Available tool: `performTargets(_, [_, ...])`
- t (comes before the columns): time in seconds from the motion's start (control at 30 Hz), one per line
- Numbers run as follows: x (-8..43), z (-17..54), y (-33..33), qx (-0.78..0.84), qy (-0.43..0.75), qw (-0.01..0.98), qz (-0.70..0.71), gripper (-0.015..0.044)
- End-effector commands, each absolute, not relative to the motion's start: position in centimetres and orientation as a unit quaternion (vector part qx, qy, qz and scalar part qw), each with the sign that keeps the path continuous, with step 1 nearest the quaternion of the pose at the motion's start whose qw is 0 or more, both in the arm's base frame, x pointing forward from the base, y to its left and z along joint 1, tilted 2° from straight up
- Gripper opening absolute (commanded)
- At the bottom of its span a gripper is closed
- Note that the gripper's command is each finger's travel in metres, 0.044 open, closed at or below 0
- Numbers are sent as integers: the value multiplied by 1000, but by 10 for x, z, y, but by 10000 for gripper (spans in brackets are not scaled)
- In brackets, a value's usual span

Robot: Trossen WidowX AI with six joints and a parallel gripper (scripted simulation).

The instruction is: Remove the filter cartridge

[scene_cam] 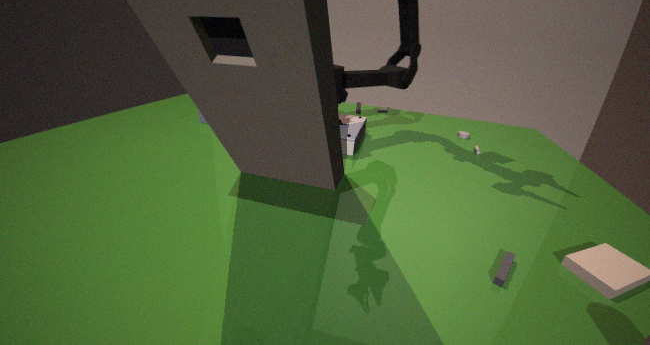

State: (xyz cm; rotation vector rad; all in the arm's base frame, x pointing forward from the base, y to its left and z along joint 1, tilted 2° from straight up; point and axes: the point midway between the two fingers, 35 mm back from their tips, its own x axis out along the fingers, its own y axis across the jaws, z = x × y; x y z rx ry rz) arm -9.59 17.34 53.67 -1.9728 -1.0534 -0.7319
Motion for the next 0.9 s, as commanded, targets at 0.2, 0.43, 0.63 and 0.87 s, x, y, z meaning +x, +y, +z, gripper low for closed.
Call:
performTargets(0.2, [-31,550,112,-714,-379,548,-215,216])
performTargets(0.43, [61,536,49,-607,-289,730,-122,97])
performTargets(0.63, [144,491,15,-501,-167,849,-35,97])
performTargets(0.87, [225,404,6,-383,24,922,57,97])
